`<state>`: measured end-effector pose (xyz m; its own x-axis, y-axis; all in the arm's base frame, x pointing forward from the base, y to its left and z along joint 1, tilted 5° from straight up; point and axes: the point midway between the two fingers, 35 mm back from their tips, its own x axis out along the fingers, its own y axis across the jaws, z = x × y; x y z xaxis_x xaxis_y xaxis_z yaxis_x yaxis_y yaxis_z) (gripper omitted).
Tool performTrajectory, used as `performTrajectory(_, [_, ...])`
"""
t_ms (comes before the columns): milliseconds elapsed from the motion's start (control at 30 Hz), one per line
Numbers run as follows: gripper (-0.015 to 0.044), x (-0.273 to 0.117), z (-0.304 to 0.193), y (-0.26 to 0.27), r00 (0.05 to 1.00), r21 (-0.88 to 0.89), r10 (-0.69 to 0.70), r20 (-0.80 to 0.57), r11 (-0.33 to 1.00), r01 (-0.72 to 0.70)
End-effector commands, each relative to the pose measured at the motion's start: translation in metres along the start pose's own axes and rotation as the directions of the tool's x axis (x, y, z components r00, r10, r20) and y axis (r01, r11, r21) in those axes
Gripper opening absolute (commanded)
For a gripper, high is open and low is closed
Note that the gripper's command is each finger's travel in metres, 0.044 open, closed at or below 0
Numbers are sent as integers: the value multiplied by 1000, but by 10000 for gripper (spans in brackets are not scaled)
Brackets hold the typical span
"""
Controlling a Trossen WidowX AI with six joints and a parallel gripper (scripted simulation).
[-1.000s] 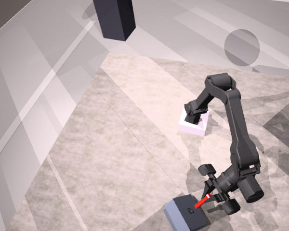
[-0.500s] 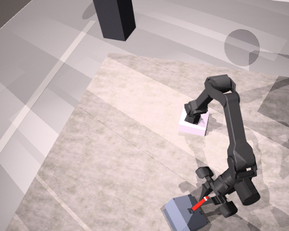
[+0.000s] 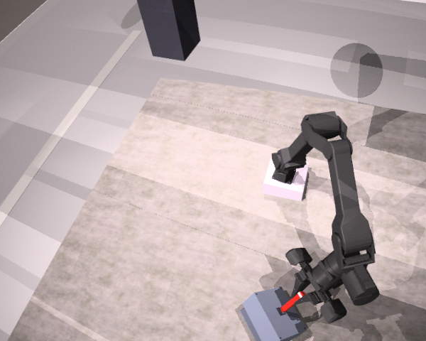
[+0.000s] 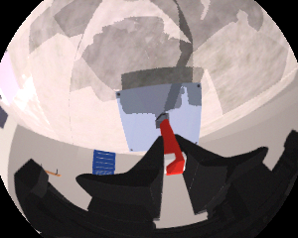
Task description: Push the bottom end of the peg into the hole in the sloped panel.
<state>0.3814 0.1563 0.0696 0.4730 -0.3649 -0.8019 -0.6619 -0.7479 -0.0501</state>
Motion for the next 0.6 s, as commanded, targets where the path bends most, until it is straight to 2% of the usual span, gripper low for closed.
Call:
performTrajectory(0, [0,-1,-1,-1,1000,2,-2,-1,1000,2])
performTrajectory(567, [0,4,1,1,1000,2,-1,-1,1000,1])
